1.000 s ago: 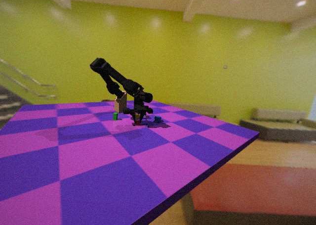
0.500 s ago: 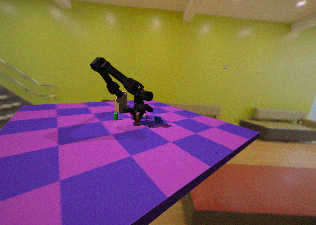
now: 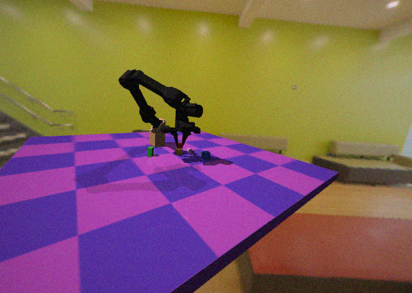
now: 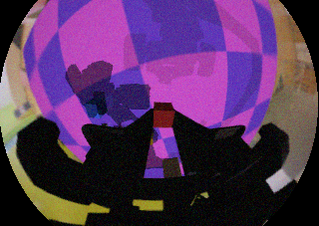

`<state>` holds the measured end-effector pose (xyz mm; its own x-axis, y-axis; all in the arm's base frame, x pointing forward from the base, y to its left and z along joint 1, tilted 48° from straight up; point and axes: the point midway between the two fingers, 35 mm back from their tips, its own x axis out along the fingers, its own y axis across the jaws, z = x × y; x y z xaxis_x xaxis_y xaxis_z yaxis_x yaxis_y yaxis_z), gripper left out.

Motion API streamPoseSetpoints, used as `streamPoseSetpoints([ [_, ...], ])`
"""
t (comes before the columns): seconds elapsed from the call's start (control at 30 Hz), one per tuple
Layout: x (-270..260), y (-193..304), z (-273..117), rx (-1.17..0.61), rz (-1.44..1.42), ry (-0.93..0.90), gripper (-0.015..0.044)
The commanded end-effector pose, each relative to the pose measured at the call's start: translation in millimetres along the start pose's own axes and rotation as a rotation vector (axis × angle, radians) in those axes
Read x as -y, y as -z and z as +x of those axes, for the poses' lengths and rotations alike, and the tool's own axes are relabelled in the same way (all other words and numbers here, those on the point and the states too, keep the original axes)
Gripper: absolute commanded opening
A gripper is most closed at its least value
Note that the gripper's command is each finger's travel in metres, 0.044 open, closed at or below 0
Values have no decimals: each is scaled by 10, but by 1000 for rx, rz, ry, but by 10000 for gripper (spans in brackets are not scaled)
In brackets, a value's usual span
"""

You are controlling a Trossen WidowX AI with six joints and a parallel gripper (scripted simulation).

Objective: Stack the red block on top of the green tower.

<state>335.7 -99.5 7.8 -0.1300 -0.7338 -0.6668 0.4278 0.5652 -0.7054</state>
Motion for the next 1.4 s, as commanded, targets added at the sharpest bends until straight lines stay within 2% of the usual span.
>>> streamPoseSetpoints([
  [0.0, -1, -27, -228, 6, 11, -9, 0],
  [0.2, 0, -25, -455, 6, 11, -10, 0],
  [0.53, 27, 2, -468, 6, 10, -10, 0],
  [1.37, 942, 590, -529, 3, 6, -7, 0],
])
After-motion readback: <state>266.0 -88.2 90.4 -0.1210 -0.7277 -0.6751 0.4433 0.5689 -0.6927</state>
